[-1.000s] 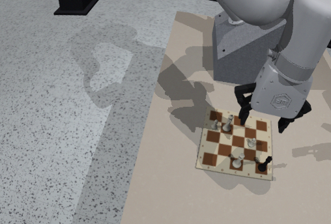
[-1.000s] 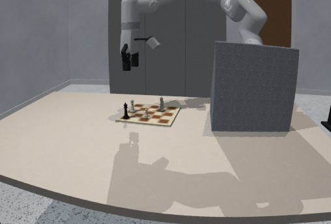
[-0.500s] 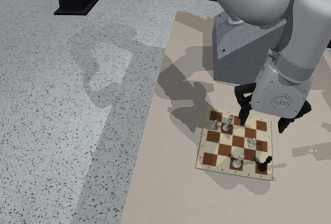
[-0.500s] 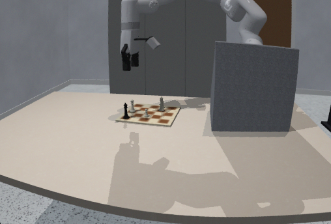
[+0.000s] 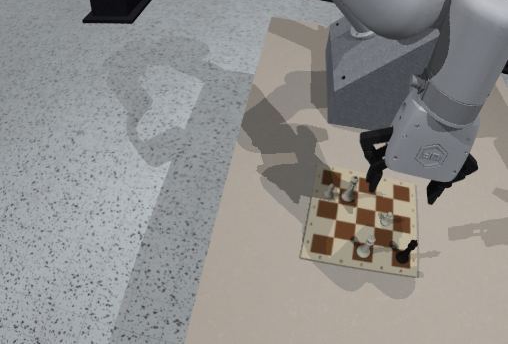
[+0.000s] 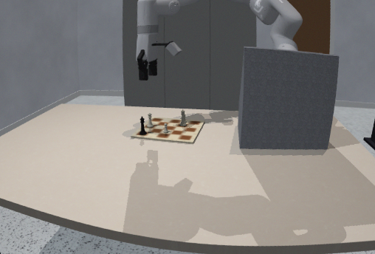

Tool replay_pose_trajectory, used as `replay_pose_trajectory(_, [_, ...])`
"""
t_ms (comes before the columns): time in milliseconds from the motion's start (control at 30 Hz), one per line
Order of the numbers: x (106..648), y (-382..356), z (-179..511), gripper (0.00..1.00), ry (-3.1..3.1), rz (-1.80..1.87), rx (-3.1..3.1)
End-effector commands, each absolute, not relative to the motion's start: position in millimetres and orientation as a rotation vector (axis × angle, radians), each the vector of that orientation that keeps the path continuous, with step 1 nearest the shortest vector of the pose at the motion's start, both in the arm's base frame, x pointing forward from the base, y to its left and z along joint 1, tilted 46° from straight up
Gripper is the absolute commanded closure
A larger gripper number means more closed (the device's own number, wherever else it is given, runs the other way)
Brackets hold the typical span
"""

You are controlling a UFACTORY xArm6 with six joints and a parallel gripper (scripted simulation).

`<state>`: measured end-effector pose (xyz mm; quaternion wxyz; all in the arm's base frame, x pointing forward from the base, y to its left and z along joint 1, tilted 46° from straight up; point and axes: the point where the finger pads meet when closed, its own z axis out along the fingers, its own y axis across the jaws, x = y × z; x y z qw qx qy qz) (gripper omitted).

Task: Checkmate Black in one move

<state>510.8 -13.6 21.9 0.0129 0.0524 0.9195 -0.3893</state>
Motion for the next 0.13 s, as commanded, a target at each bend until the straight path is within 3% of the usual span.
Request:
replay_pose_trajectory(0, [512.0, -12.4, 23.0, 0.00, 2.863, -1.210, 0.163])
replay_pose_trajectory(100, [512.0, -12.4, 23.0, 0.00, 2.863, -1.210, 0.163])
